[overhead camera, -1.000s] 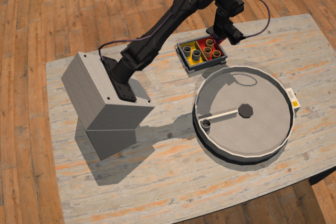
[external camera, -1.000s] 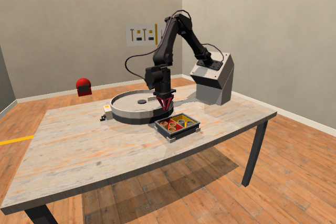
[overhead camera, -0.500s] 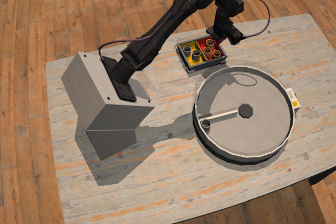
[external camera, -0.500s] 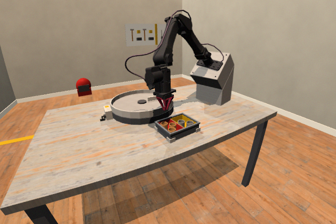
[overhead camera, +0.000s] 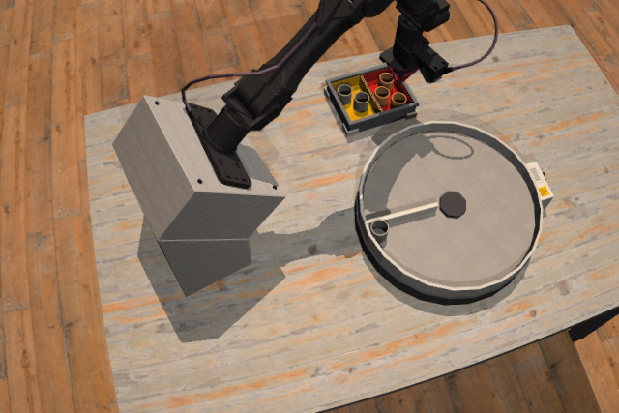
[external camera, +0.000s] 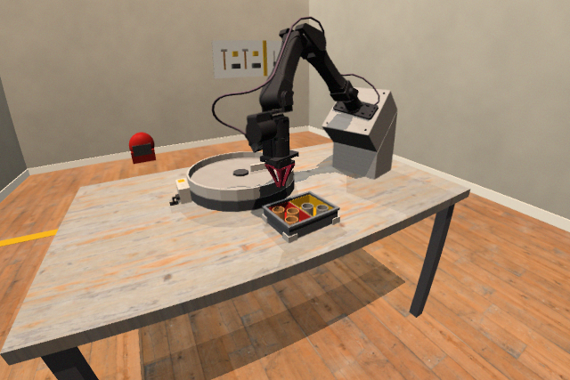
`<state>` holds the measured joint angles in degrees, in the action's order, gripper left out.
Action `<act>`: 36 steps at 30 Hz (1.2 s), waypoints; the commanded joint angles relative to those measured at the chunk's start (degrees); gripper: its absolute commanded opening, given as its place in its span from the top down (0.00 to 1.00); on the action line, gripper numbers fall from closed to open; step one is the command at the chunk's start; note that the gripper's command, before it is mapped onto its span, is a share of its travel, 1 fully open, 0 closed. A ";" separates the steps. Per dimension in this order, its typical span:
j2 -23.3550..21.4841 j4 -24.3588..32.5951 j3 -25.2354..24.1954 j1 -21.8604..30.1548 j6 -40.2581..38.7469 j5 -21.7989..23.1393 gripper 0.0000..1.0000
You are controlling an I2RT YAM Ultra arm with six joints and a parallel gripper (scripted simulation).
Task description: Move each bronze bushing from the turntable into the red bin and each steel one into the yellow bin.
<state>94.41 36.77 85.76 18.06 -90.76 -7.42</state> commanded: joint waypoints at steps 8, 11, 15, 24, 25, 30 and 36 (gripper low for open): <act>-1.79 0.59 0.32 0.77 -0.28 -0.99 0.85; -1.79 0.57 0.24 0.76 -0.27 -0.99 0.86; -1.82 0.39 -0.36 0.59 -0.21 -0.97 0.86; -3.09 -1.82 -3.45 -1.61 0.90 0.79 0.86; -3.39 -2.08 -4.00 -1.90 1.04 0.98 0.86; -5.41 -3.85 -7.72 -3.85 1.91 2.31 0.86; -7.65 -5.87 -11.90 -6.09 2.94 3.86 0.86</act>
<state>89.54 32.42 75.99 13.61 -88.88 -4.93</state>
